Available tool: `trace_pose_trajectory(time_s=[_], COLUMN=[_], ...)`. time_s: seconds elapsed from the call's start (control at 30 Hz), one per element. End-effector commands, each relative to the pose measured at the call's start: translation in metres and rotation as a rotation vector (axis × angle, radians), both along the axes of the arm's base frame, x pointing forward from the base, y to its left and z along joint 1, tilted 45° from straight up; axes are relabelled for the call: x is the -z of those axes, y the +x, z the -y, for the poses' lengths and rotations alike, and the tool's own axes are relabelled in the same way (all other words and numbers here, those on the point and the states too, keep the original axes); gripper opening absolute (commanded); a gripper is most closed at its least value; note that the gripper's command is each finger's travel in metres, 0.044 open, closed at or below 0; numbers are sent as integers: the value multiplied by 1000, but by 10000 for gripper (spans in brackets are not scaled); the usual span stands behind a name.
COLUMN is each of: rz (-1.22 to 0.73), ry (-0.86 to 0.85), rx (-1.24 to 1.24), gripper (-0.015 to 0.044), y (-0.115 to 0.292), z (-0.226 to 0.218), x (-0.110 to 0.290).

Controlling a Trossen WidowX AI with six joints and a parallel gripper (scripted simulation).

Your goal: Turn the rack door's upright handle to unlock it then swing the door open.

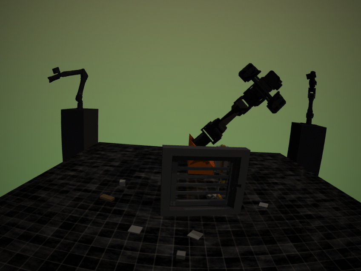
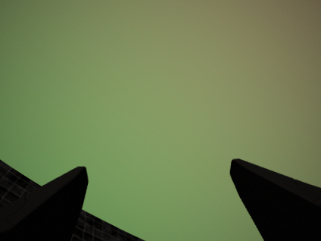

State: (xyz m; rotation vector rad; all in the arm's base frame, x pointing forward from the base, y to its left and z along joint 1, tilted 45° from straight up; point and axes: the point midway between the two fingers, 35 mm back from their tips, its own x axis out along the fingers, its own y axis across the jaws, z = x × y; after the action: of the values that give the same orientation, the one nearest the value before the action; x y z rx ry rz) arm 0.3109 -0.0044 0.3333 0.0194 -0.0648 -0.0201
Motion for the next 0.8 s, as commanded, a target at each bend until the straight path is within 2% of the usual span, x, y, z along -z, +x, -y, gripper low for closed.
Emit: trace_pose_trajectory(time_s=[0.0, 0.1, 0.77], rz=[-5, -73, -632], ry=[-2, -27, -140], rx=[-1, -16, -210], gripper=[374, 295, 293], y=[1, 9, 49], z=[0, -1, -3], x=[1, 10, 100])
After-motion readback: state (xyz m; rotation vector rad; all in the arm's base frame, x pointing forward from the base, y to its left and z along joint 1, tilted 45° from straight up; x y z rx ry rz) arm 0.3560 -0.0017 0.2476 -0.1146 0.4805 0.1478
